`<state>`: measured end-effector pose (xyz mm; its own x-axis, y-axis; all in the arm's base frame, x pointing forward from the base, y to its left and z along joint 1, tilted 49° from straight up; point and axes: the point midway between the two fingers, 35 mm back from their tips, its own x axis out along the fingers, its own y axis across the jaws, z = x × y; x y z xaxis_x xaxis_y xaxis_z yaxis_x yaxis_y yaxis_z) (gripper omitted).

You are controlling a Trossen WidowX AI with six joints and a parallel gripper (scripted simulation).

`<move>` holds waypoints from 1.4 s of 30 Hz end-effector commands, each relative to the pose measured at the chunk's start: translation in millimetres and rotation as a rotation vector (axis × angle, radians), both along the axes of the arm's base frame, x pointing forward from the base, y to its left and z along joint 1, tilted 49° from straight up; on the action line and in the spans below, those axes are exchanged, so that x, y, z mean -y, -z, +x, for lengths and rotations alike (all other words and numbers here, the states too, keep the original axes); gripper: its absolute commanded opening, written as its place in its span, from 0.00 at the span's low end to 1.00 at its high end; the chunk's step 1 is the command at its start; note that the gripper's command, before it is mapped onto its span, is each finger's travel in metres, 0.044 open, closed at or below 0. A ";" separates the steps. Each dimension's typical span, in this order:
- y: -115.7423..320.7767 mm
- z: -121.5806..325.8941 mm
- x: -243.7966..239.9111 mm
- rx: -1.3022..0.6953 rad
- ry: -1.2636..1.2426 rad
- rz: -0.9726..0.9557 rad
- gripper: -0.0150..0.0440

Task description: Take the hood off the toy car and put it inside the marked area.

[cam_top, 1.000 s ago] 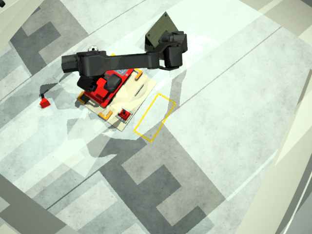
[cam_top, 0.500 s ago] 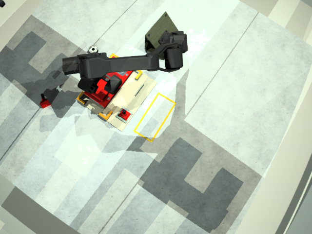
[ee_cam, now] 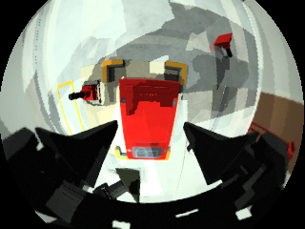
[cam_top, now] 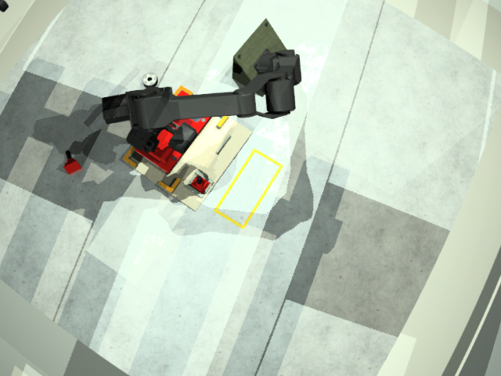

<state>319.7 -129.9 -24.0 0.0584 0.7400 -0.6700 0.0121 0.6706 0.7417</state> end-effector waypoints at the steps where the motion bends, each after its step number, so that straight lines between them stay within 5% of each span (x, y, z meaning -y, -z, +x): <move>1: 1.6 0.2 -3.7 -0.002 0.007 0.004 1.00; 42: 16.2 -0.1 -23.3 -0.002 0.007 0.006 1.00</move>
